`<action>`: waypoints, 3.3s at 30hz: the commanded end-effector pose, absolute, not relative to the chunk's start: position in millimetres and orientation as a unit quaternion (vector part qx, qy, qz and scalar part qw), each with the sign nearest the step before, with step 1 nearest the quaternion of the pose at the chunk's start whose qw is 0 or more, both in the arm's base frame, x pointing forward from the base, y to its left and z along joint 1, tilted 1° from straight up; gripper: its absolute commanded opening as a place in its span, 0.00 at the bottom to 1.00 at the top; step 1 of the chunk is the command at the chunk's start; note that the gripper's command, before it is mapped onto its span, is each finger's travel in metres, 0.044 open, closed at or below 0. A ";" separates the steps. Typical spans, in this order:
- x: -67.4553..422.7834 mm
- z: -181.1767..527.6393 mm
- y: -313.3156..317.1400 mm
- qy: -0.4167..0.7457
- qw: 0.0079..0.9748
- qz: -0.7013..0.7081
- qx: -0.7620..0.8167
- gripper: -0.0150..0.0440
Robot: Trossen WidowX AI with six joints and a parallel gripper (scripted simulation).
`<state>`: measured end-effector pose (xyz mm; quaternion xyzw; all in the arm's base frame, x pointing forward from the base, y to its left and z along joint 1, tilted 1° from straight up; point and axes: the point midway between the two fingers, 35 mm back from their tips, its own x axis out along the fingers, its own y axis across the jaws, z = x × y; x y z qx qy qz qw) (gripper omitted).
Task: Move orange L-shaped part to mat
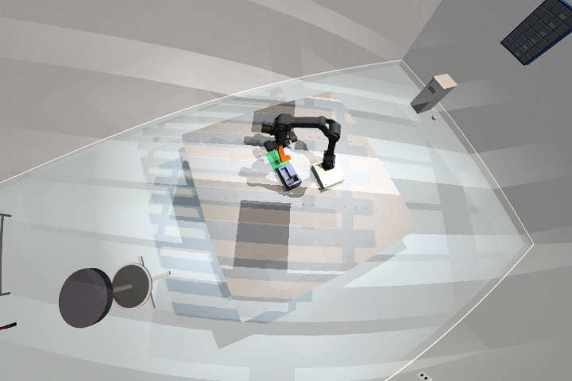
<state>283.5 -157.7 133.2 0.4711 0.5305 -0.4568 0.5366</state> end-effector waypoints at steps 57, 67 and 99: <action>290.4 61.1 -185.2 0.530 0.539 -0.456 0.470 0.25; 290.4 52.6 -185.0 0.530 0.539 -0.456 0.470 0.25; 290.7 55.1 -185.1 0.529 0.539 -0.456 0.471 0.70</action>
